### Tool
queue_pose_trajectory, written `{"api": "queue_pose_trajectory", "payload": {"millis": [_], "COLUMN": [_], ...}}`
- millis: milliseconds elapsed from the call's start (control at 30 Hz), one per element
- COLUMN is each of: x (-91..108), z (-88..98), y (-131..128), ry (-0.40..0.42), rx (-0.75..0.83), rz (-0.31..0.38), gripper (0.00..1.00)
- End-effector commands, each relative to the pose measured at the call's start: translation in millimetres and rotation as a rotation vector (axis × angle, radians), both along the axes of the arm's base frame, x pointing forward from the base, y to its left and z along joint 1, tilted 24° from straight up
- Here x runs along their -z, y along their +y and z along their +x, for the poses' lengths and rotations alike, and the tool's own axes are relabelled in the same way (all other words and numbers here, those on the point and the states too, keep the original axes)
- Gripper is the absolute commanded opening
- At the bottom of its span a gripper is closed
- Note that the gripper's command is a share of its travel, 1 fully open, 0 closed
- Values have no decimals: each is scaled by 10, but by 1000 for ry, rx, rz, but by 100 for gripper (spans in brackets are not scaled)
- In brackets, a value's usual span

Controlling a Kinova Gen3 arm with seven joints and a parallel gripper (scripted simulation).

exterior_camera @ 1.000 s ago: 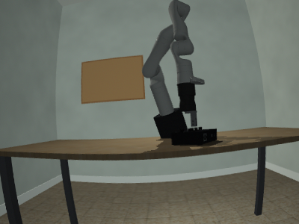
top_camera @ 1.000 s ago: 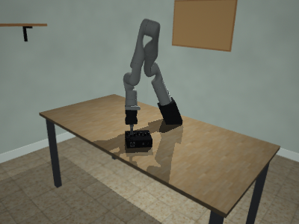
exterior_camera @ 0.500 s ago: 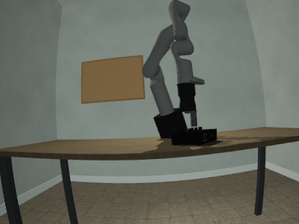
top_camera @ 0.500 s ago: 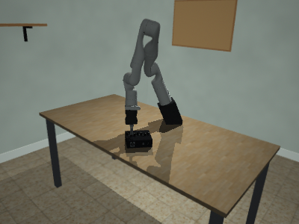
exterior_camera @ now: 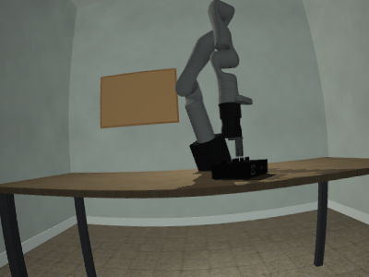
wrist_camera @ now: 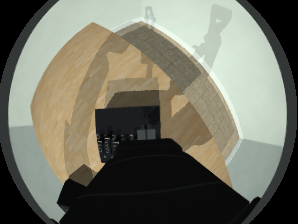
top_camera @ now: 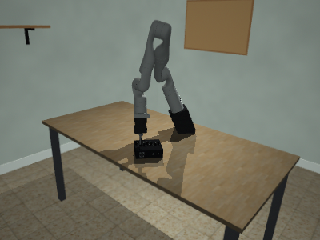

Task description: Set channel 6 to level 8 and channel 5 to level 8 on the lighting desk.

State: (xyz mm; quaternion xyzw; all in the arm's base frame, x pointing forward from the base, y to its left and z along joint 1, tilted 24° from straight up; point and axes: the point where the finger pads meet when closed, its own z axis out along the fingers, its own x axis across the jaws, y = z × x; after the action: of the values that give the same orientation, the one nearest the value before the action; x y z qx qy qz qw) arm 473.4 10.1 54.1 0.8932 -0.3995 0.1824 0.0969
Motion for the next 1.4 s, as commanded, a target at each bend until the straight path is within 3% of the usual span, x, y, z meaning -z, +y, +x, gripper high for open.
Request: {"api": "queue_pose_trajectory", "payload": {"millis": [0,1367], "x": [-1,53], "z": [24,39], "y": [-3,-22], "ry": [-6,-6], "rx": [5,5], "rz": [1,1], "gripper": [0,0]}}
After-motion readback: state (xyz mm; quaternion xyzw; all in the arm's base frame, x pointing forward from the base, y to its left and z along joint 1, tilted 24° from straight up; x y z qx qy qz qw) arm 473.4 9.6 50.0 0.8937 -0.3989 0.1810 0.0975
